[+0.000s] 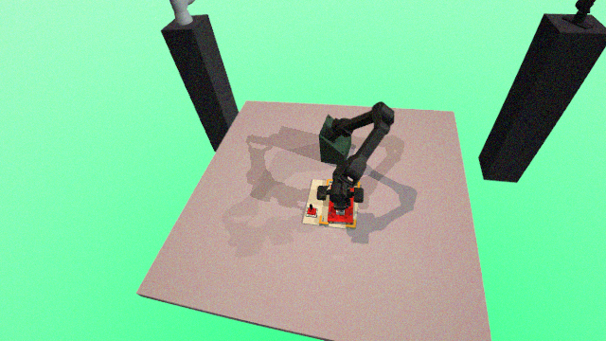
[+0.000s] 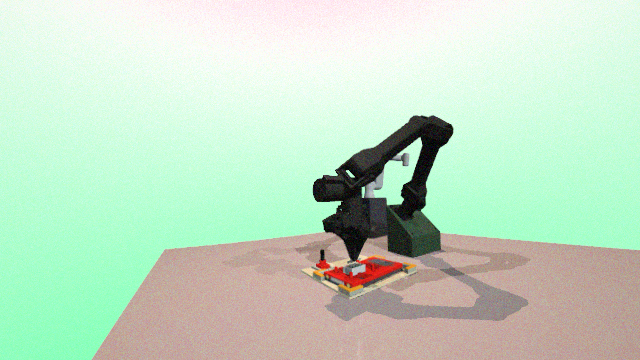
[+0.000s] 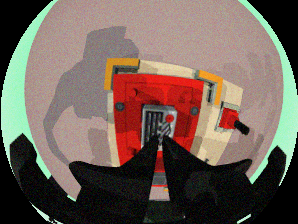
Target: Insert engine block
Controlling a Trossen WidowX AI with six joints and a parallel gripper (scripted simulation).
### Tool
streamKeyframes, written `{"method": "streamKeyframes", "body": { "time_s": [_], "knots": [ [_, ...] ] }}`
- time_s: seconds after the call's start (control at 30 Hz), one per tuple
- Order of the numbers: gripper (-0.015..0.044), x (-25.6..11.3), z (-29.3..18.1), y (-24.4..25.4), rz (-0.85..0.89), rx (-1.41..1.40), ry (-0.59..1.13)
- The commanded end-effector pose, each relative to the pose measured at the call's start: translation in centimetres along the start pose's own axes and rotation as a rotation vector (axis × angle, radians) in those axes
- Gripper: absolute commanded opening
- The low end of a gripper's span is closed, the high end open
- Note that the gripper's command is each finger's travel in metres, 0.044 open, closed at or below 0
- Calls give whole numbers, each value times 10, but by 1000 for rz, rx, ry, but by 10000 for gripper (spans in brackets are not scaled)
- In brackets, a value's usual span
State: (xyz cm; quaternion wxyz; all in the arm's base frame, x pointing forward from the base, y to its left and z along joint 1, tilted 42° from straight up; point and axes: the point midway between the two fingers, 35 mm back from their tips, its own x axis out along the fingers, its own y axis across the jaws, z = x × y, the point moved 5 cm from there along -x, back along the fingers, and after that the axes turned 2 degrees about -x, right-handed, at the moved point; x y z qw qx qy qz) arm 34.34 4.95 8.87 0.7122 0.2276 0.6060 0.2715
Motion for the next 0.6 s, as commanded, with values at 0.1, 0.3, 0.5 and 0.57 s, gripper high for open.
{"method": "streamKeyframes", "body": {
  "time_s": [0.1, 0.3, 0.5, 0.57],
  "knots": [
    [0, 0, 0, 1, 2, -6, 0],
    [0, 0, 0, 1, 2, -6, 0],
    [26, 0, 0, 1, 2, -6, 0],
    [79, 0, 0, 1, 2, -6, 0]
  ]
}}
